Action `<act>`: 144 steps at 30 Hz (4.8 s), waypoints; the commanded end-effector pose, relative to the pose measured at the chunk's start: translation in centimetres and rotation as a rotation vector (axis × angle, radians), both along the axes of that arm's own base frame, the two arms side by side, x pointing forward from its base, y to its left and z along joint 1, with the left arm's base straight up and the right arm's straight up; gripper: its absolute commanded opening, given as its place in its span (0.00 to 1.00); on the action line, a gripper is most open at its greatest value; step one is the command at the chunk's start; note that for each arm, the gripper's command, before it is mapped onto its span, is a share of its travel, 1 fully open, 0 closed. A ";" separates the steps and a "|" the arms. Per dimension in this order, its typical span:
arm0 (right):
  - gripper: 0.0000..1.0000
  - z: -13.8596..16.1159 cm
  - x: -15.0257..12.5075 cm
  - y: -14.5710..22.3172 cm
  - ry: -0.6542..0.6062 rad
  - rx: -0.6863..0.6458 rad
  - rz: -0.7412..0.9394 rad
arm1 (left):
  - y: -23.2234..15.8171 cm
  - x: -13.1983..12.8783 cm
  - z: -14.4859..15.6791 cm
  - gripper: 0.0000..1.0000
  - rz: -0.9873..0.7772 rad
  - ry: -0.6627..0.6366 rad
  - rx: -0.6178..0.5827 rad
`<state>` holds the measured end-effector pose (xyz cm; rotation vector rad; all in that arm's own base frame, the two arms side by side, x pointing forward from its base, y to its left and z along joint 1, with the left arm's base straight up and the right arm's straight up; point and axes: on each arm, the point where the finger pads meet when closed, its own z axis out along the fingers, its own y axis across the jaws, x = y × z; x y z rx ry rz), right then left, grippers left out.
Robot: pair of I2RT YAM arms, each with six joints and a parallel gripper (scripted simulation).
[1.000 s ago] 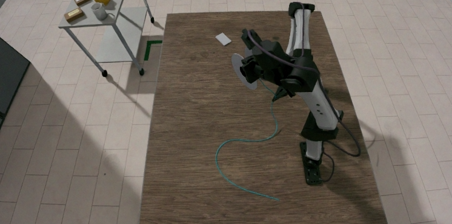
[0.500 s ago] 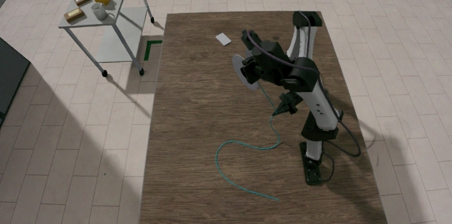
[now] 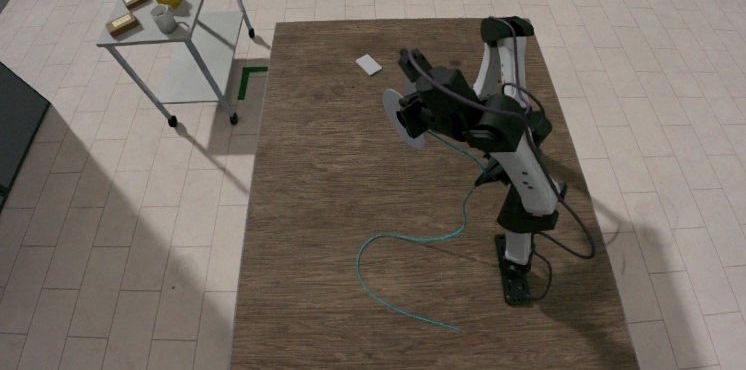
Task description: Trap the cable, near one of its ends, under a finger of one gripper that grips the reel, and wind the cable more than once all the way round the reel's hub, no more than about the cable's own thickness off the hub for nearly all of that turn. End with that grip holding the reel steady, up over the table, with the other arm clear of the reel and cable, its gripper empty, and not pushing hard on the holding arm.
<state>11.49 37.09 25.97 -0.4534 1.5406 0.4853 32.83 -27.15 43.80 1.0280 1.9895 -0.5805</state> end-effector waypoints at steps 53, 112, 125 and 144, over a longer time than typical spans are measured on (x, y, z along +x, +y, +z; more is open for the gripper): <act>0.00 25.8 2.2 -9.9 -0.021 0.009 -0.024 | -0.2 1.1 2.1 0.00 0.008 -0.087 -0.045; 0.00 22.6 18.6 -21.7 -0.025 -0.006 -0.026 | -0.2 0.6 1.7 0.00 -0.004 -0.060 -0.044; 0.00 19.8 19.4 -23.1 -0.024 -0.007 -0.039 | -0.2 0.6 1.7 0.00 -0.004 -0.060 -0.044; 0.00 15.9 20.0 -23.6 -0.018 -0.010 -0.042 | -0.2 0.6 1.7 0.00 -0.004 -0.060 -0.044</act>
